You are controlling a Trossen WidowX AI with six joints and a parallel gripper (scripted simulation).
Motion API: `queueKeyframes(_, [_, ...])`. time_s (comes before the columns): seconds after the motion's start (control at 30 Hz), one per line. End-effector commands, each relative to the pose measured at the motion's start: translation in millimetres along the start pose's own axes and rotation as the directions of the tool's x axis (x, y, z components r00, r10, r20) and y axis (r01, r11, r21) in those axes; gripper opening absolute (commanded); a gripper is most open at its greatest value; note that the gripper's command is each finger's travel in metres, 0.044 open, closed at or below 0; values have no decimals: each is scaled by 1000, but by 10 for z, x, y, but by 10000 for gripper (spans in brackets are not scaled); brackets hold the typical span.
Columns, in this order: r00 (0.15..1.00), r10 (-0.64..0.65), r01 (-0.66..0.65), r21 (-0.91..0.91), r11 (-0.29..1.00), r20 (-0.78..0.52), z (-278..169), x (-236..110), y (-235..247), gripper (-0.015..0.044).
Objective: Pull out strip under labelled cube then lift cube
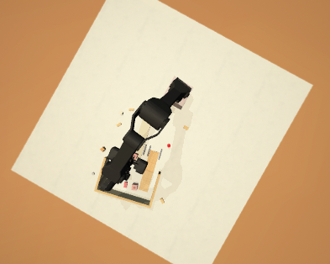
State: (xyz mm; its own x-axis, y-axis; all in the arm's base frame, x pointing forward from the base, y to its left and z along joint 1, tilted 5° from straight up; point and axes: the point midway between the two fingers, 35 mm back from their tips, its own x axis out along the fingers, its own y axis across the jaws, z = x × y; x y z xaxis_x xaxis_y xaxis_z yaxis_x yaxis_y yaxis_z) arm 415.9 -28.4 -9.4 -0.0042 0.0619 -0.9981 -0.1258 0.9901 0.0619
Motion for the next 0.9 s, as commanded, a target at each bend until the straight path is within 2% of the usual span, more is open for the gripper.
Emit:
queueKeyframes(0.0, [1000,3,-3,6,1000,-1,4,69,8,250])
queueKeyframes(0.87, [1000,3,-3,6,1000,-1,-9,482,15,250])
